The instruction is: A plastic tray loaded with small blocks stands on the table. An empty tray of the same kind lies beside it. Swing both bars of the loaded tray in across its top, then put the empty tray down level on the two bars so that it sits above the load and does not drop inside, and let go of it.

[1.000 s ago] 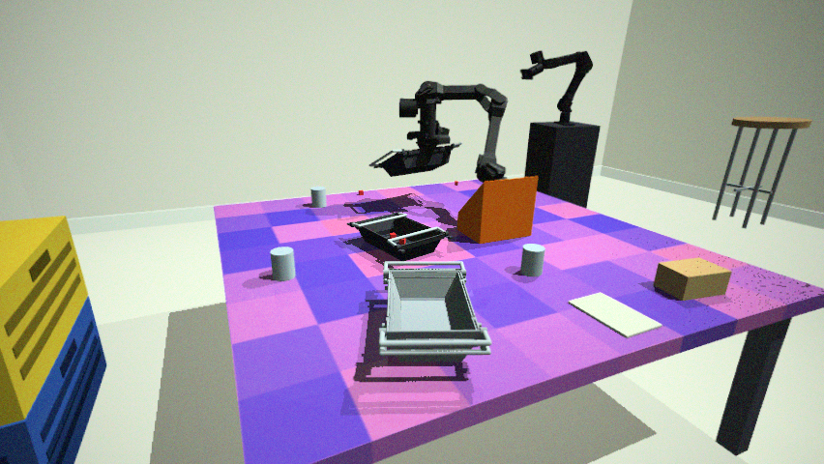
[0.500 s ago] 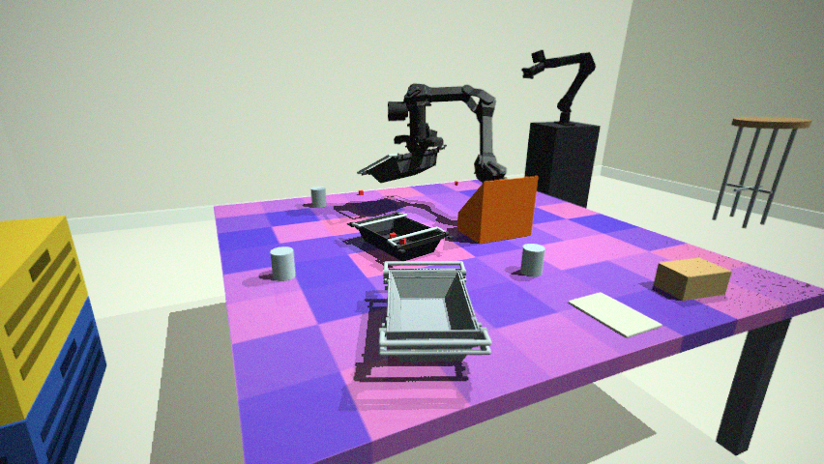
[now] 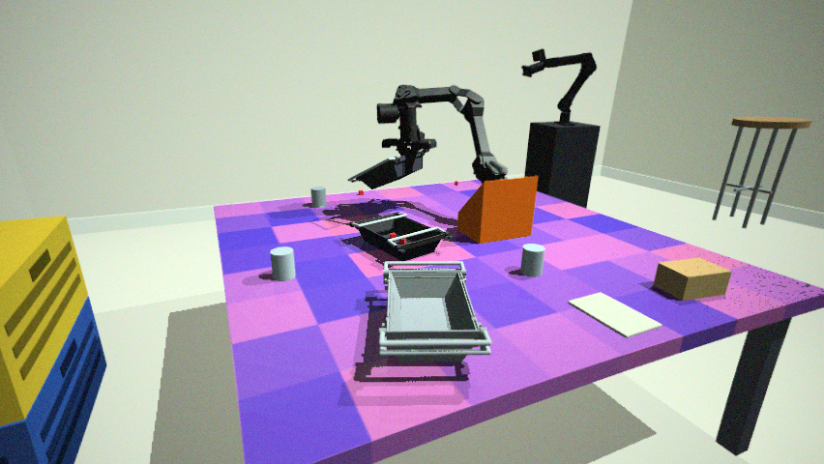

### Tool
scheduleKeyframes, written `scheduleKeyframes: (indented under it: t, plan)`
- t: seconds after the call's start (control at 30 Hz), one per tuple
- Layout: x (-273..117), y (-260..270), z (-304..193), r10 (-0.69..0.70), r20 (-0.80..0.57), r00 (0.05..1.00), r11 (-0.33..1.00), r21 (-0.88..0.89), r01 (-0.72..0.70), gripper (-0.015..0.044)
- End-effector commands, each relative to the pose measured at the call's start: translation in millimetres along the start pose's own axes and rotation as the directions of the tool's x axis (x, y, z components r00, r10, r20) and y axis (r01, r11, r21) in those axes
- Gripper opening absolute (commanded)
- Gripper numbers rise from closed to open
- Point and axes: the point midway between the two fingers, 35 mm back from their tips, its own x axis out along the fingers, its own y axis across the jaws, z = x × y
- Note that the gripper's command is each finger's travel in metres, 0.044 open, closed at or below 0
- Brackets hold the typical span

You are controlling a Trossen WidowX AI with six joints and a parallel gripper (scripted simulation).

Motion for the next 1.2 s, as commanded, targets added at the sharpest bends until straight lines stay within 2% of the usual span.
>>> scheduleKeyframes:
  t: [0.0, 0.57, 1.17]
  plan:
    - [-6, 2, -19, 0.015, -0.024, 1.0, 0.997, -0.071, -0.016, 0.0]
    - [-5, -10, -87, 0.004, -0.025, 1.0, 0.934, -0.357, -0.013, 0.0]
    - [-4, -42, -157, 0.009, -0.013, 1.0, 0.78, -0.625, -0.015, 0.0]
